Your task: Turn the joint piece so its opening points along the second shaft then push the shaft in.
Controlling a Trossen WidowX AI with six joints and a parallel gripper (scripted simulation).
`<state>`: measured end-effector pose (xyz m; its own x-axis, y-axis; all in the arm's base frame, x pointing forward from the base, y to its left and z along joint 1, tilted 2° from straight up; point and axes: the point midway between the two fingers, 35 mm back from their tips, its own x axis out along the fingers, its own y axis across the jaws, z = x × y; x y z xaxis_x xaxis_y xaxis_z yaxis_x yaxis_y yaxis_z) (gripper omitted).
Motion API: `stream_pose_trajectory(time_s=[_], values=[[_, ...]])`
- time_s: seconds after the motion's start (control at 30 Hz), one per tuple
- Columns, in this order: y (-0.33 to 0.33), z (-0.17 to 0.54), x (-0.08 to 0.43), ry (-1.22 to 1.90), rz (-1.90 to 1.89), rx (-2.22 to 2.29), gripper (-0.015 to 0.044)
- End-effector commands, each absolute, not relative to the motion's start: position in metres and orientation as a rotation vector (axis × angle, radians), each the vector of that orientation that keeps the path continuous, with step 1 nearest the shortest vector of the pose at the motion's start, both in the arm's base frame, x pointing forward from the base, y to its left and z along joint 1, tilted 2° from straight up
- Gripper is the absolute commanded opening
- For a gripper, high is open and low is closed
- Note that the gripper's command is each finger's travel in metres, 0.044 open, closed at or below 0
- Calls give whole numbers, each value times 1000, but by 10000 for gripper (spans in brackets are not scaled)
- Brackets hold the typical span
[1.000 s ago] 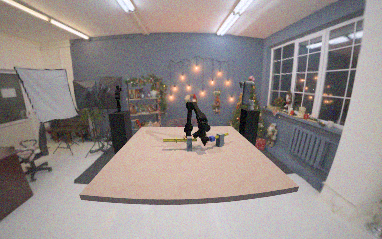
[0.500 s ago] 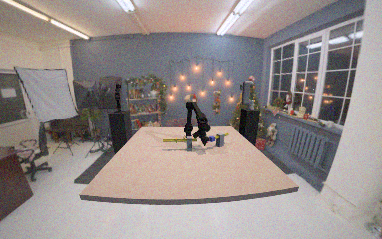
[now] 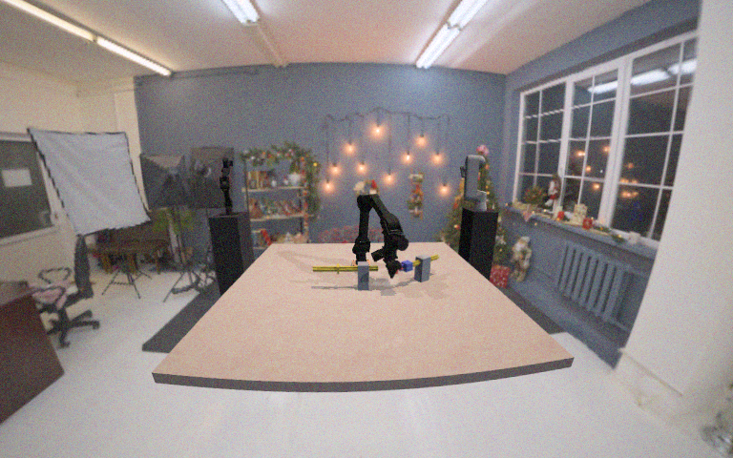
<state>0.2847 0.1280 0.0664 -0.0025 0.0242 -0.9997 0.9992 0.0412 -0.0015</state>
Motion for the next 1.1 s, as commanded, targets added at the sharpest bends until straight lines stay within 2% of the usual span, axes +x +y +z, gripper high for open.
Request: stream_pose_trajectory(time_s=[0.0, 0.6, 0.77, 0.87, 1.07], values=[[128, 68, 283, 1199, -1216, 1190, 0], [127, 69, 283, 1199, -1212, 1193, 0], [127, 69, 283, 1199, -1212, 1193, 131], [127, 69, 283, 1199, -1212, 1193, 147], [127, 69, 283, 1199, -1212, 1193, 304]])
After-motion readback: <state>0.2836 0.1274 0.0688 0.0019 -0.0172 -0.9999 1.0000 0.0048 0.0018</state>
